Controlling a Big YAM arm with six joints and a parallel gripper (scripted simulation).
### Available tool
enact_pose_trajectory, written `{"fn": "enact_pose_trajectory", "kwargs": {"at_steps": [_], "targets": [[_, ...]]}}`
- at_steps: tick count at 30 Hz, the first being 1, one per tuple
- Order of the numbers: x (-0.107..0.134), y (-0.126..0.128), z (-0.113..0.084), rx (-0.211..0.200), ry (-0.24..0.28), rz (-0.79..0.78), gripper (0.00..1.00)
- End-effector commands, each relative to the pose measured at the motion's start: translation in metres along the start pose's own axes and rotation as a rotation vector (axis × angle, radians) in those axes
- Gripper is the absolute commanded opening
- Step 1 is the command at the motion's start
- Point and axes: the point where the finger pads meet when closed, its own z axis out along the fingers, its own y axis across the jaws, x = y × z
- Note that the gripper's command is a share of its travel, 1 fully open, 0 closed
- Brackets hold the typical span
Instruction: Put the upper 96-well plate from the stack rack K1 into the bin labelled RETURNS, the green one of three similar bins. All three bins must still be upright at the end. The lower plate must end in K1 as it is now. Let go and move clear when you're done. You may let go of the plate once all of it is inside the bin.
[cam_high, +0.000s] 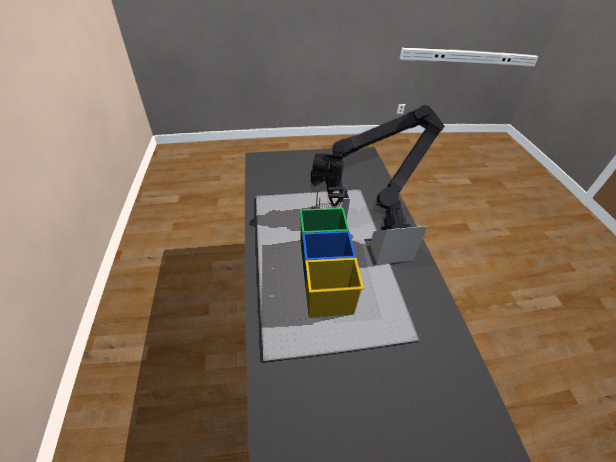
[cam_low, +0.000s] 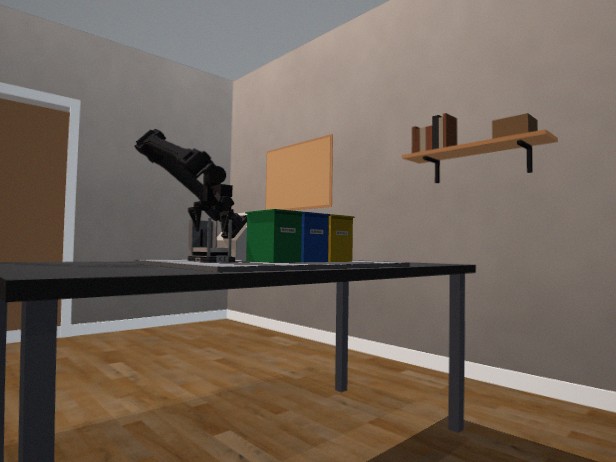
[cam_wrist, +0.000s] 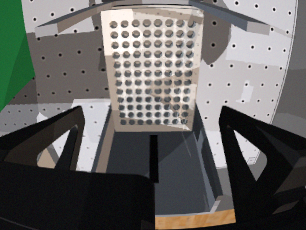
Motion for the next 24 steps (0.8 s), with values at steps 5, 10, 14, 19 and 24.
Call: {"fn": "enact_pose_trajectory", "kwargs": {"at_steps": [5, 10, 14, 19, 24], "targets": [[0.0, -0.001, 0.013, -0.002, 0.011, -0.018, 1.0], [0.0, -0.001, 0.022, -0.002, 0.011, -0.018, 1.0], [0.0, -0.001, 0.028, -0.002, 0.011, -0.018, 1.0], [0.001, -0.001, 0.037, -0.002, 0.011, -0.018, 1.0], [0.001, -0.001, 0.042, -0.002, 0.011, -0.019, 1.0]]}}
